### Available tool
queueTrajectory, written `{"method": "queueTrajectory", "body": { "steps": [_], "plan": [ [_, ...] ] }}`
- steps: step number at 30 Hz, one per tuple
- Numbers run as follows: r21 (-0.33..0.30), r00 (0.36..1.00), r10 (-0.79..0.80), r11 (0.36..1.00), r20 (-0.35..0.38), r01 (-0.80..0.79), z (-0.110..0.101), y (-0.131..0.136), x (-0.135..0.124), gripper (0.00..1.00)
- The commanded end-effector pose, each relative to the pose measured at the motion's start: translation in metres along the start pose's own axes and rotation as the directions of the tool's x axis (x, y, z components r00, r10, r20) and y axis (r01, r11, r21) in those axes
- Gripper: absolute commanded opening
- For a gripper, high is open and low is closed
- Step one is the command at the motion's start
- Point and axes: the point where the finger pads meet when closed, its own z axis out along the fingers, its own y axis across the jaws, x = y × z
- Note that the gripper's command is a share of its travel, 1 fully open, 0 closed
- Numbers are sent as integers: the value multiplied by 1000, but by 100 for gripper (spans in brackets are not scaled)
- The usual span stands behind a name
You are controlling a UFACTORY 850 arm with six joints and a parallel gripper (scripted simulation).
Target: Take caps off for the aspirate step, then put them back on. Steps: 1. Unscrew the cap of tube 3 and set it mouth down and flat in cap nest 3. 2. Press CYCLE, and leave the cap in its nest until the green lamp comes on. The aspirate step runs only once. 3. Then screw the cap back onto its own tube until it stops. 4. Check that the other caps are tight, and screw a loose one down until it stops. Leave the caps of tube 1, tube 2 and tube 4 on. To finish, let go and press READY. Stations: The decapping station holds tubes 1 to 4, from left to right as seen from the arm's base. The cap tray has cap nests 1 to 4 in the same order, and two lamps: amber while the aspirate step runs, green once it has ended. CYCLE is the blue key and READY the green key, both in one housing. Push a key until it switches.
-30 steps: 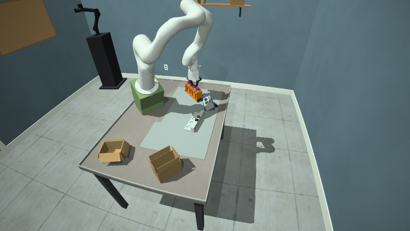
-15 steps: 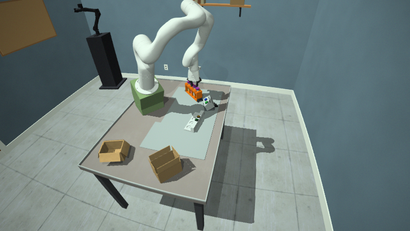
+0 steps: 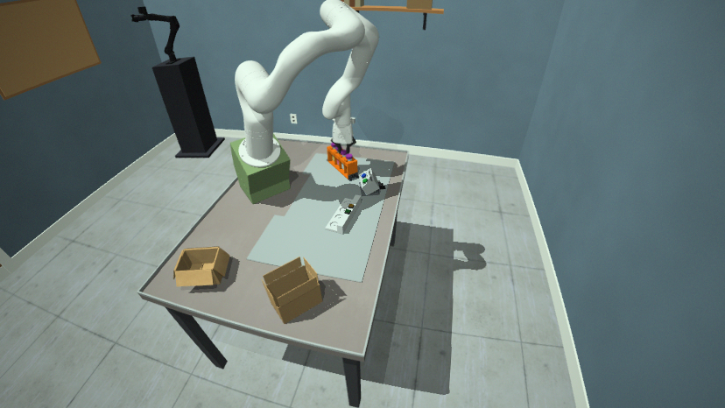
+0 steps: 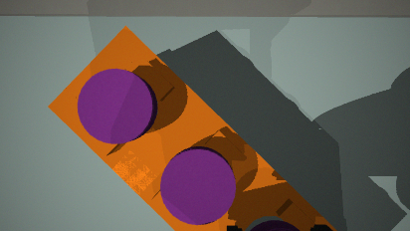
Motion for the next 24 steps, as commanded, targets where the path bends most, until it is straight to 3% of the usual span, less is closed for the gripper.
{"method": "queueTrajectory", "body": {
  "steps": [1, 4, 13, 17, 20, 24],
  "plan": [
    [-1, 1000, 0, 1000, -1, 0, 0, 0, 0, 0],
    [-1, 1000, 0, 1000, -1, 0, 0, 0, 0, 0],
    [-1, 921, -389, 921, 0, 389, 0, 0, 0, 0],
    [-3, 836, -548, 836, -1, 548, -1, 0, 0, 0],
    [-1, 825, -564, 825, 0, 564, -1, 0, 0, 0],
    [-1, 697, -717, 697, 0, 717, -1, 0, 0, 0]
  ]
}}
